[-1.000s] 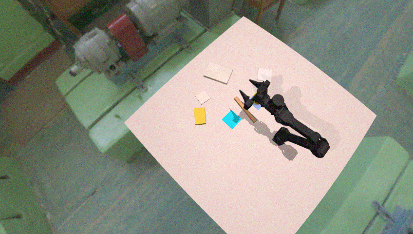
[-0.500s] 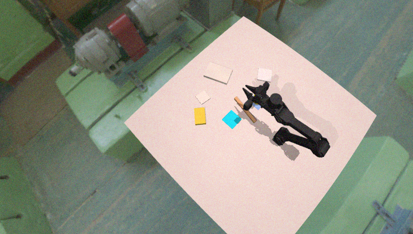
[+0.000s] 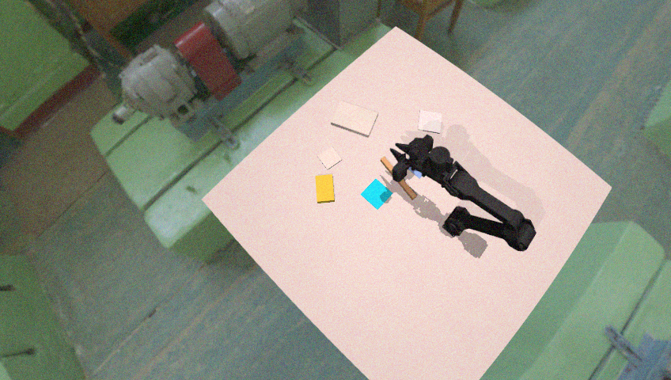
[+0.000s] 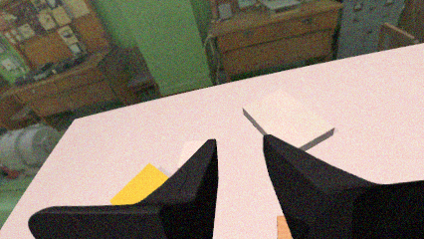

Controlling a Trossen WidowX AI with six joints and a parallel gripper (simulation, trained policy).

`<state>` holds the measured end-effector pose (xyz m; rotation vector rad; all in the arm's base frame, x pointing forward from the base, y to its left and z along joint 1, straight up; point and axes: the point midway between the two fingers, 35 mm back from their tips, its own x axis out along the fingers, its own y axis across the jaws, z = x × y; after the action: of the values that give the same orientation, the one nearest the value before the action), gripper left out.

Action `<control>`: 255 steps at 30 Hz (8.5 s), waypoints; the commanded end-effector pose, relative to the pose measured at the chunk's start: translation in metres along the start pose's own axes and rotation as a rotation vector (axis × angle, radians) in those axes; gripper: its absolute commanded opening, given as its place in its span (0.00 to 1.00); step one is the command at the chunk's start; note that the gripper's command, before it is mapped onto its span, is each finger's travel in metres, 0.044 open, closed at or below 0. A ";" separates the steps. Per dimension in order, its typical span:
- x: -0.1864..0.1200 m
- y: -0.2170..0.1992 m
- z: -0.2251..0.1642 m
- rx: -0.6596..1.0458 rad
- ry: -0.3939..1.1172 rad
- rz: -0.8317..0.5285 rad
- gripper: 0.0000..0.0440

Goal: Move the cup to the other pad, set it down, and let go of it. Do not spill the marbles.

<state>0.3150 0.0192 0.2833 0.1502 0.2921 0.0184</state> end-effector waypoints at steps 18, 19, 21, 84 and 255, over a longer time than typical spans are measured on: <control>0.003 0.013 -0.021 0.107 0.331 -0.036 0.24; 0.003 0.013 -0.022 0.110 0.347 -0.040 0.25; 0.002 0.013 -0.025 0.114 0.379 -0.049 0.26; -0.006 -0.064 -0.103 -0.003 1.246 -0.302 0.39; 0.059 0.082 -0.232 -0.516 1.118 0.128 0.19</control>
<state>0.3059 0.1381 0.0621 -0.3990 1.3800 0.3213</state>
